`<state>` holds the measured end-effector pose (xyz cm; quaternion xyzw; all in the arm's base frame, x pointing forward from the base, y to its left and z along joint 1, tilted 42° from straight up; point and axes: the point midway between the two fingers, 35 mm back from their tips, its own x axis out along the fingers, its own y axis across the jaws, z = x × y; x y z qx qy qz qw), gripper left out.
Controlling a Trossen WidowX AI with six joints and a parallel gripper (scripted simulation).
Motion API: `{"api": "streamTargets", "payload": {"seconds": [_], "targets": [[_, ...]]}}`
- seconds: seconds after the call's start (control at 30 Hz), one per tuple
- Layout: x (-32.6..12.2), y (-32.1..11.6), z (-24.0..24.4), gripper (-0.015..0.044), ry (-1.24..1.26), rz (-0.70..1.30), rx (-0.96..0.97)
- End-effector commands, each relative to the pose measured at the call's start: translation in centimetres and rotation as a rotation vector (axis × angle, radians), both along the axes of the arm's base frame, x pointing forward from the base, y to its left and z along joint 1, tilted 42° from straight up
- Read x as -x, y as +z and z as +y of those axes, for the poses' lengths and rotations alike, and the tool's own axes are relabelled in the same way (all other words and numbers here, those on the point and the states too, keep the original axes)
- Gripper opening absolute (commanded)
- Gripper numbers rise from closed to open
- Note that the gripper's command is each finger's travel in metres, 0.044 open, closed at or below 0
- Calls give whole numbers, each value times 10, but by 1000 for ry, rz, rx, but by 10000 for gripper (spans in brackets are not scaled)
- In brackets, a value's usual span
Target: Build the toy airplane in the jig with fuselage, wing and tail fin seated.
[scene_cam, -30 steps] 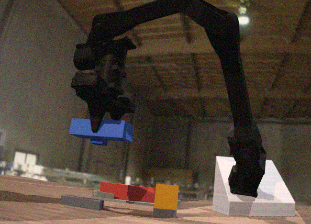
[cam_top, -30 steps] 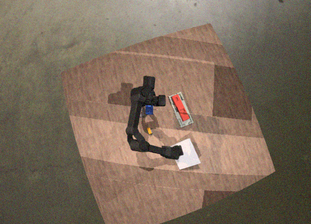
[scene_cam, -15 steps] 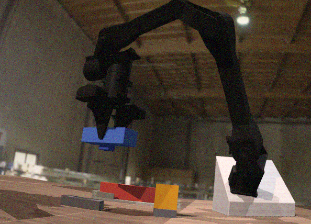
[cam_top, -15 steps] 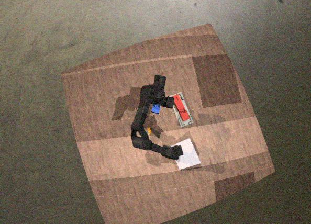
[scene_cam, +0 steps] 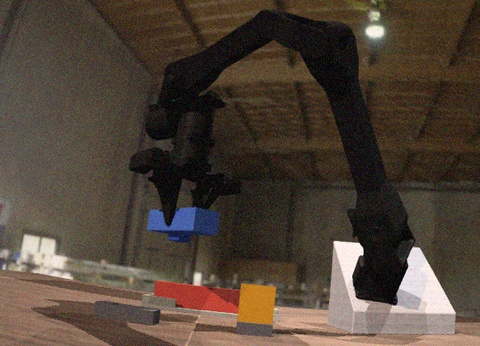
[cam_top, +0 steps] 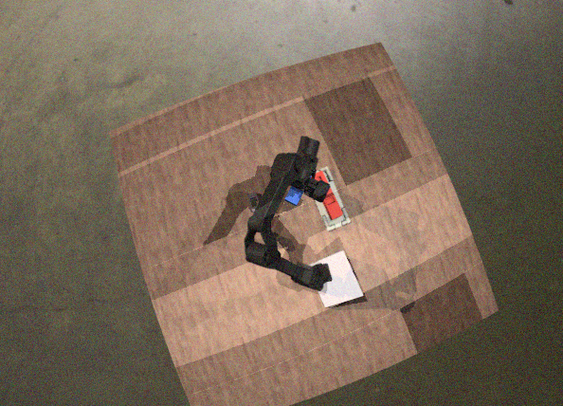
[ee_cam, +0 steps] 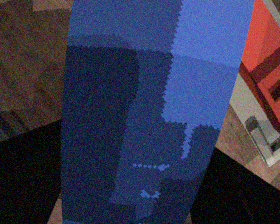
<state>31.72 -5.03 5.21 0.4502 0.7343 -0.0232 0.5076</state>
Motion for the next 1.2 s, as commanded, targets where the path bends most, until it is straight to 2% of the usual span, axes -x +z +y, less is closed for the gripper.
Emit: {"api": "streamTargets", "payload": {"seconds": [0.0,1.17], "targets": [[6,-11,-9,0,-55,52,8],[67,-87,-63,0,-501,444,41]]}}
